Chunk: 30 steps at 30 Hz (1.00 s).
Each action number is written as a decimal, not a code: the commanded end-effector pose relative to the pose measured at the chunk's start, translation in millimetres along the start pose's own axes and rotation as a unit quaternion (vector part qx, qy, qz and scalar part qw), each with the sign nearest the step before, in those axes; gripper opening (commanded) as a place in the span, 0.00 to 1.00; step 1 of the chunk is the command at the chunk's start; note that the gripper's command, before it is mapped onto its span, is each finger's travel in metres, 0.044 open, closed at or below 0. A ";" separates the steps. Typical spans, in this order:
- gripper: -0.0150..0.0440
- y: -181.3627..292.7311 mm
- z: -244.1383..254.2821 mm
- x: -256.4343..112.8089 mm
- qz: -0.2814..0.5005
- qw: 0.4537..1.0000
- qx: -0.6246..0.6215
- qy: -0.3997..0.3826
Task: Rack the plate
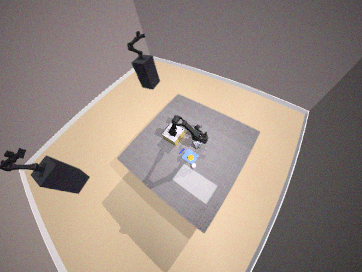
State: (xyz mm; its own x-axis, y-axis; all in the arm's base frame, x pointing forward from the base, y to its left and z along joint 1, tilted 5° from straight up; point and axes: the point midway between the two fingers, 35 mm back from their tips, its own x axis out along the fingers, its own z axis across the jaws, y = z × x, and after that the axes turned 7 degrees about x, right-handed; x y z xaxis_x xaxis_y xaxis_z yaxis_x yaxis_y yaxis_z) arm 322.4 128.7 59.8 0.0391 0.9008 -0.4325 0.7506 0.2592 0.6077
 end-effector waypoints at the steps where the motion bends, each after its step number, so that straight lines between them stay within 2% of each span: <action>1: 0.93 0.0 0.4 -0.4 -0.001 1.000 -0.003 -0.001; 15: 0.93 0.9 29.7 -35.8 -0.066 0.973 -0.202 -0.090; 30: 0.93 -2.6 55.1 -88.5 -0.184 0.884 -0.405 -0.146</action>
State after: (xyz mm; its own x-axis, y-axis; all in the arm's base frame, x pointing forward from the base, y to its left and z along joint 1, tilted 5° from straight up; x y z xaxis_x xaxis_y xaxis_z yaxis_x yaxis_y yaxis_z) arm 350.6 39.8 56.4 0.1358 0.6404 -0.7559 0.1008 0.7501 0.6536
